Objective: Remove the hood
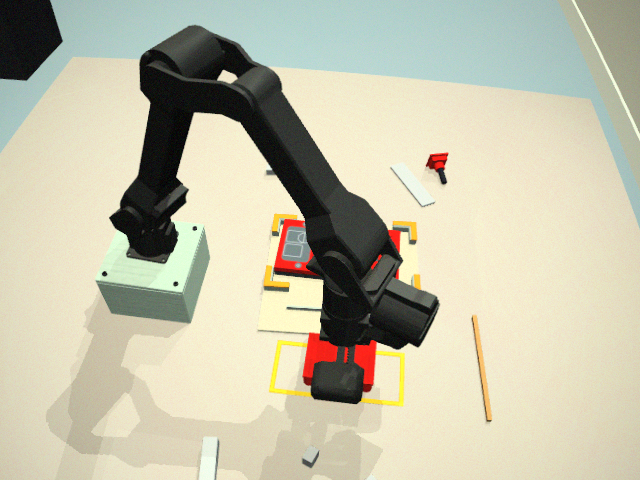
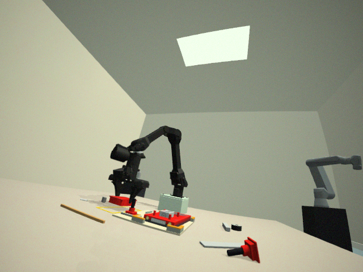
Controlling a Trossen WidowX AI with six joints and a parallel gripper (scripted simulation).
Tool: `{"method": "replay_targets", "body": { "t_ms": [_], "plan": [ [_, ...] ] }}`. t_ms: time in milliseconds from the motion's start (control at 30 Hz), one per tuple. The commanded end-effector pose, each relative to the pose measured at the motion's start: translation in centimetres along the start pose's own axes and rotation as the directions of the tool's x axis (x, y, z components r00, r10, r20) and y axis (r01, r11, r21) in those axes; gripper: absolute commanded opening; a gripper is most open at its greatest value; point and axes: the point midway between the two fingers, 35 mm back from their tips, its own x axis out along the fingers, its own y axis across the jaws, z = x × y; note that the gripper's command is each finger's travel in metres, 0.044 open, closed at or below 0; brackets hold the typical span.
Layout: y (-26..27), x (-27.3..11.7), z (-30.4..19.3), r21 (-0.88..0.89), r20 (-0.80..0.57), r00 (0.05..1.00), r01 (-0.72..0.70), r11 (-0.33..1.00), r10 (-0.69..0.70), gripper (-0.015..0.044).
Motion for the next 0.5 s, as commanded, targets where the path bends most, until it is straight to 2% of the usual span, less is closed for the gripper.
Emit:
{"method": "replay_targets", "body": {
  "t_ms": [0, 467],
  "plan": [
    [0.08, 0.23, -0.04, 0.000, -0.002, 1.000, -0.005, 1.000, 0.005, 0.0000],
    [0.07, 0.86, -0.03, 0.000, -0.002, 1.000, -0.005, 1.000, 0.005, 0.0000]
  ]
}}
